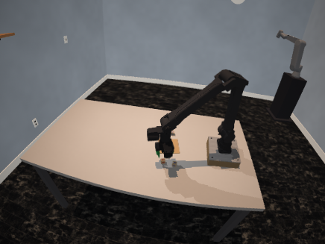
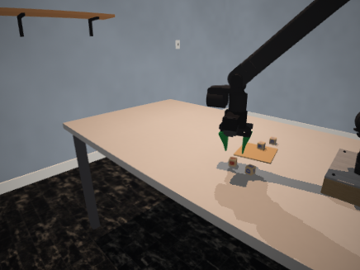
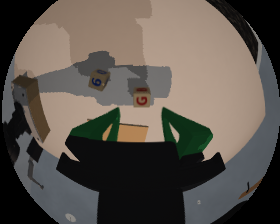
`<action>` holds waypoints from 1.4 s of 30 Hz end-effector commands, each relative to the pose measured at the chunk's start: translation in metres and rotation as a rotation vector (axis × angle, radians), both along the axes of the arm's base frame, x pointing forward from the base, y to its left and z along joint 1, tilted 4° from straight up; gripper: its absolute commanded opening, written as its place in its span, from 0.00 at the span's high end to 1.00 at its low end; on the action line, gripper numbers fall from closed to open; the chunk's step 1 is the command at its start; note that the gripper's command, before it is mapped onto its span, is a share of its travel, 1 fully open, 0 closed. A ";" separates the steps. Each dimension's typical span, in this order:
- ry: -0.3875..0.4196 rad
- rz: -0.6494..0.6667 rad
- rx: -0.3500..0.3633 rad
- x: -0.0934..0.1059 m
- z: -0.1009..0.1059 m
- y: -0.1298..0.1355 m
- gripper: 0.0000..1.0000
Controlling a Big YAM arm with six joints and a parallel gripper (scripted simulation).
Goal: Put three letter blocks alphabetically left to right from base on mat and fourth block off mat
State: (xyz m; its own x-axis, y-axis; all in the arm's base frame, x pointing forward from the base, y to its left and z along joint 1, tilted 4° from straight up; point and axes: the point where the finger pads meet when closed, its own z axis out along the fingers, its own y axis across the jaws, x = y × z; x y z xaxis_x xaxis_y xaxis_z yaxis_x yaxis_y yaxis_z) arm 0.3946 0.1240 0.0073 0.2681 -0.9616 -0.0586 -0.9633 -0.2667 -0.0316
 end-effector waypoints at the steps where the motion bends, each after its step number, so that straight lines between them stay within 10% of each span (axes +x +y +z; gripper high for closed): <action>1: -0.013 0.002 0.010 0.005 -0.006 0.008 0.42; 42: -0.013 0.002 0.010 0.006 -0.017 0.008 0.42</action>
State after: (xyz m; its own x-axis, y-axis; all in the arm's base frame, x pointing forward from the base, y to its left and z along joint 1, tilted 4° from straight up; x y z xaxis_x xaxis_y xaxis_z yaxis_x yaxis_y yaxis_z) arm 0.3966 0.1252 -0.0076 0.2685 -0.9615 -0.0587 -0.9631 -0.2669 -0.0336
